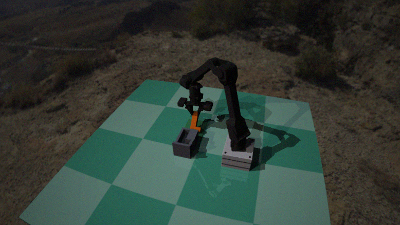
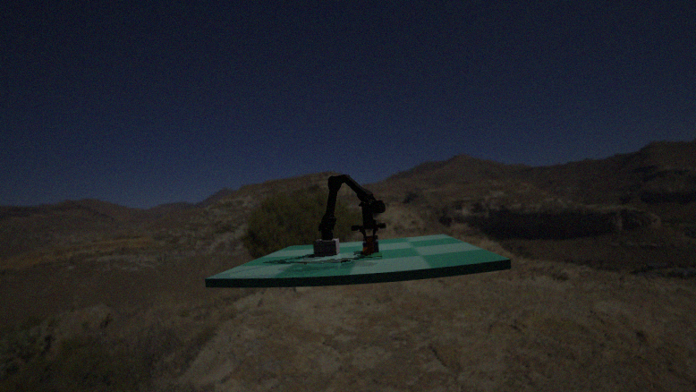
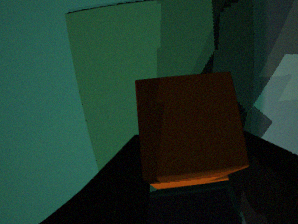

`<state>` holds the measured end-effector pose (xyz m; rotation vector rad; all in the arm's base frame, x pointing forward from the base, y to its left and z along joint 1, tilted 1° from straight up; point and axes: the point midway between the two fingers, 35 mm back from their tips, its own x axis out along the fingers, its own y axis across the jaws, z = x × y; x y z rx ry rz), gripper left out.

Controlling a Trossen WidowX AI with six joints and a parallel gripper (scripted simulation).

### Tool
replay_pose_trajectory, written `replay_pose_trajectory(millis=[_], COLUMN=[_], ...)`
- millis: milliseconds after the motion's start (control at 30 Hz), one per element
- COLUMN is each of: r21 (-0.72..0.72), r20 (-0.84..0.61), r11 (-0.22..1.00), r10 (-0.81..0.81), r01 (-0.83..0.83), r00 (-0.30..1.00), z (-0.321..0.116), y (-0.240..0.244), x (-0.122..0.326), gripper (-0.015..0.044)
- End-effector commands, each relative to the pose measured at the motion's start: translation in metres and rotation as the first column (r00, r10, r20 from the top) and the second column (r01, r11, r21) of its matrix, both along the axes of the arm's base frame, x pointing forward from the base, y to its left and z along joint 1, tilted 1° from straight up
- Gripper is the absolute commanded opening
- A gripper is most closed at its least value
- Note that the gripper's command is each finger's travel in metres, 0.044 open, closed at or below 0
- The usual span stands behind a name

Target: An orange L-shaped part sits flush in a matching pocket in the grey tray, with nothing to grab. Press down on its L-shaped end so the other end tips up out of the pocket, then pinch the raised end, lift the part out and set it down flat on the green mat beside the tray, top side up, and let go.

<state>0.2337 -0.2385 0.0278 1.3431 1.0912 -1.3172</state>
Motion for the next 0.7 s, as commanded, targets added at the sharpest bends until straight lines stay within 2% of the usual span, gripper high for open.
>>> replay_pose_trajectory(millis=[0, 300, 467, 567, 667], r21=[0.000, 0.000, 0.000, 0.001, 0.001], r20=[0.000, 0.000, 0.001, 0.002, 0.002], r11=[1.000, 1.000, 1.000, 1.000, 1.000], r10=[0.000, 0.000, 0.002, 0.003, 0.003], r01=[0.000, 0.000, -0.002, -0.003, -0.003], r00=[1.000, 1.000, 1.000, 1.000, 1.000], z=[0.000, 0.003, 0.049, 0.085, 0.088], y=[0.000, 0.000, -0.002, 0.001, 0.001], x=[0.000, 0.000, 0.001, -0.002, -0.002], gripper=[0.0026, 0.0262, 0.0394, 0.0400, 0.0400])
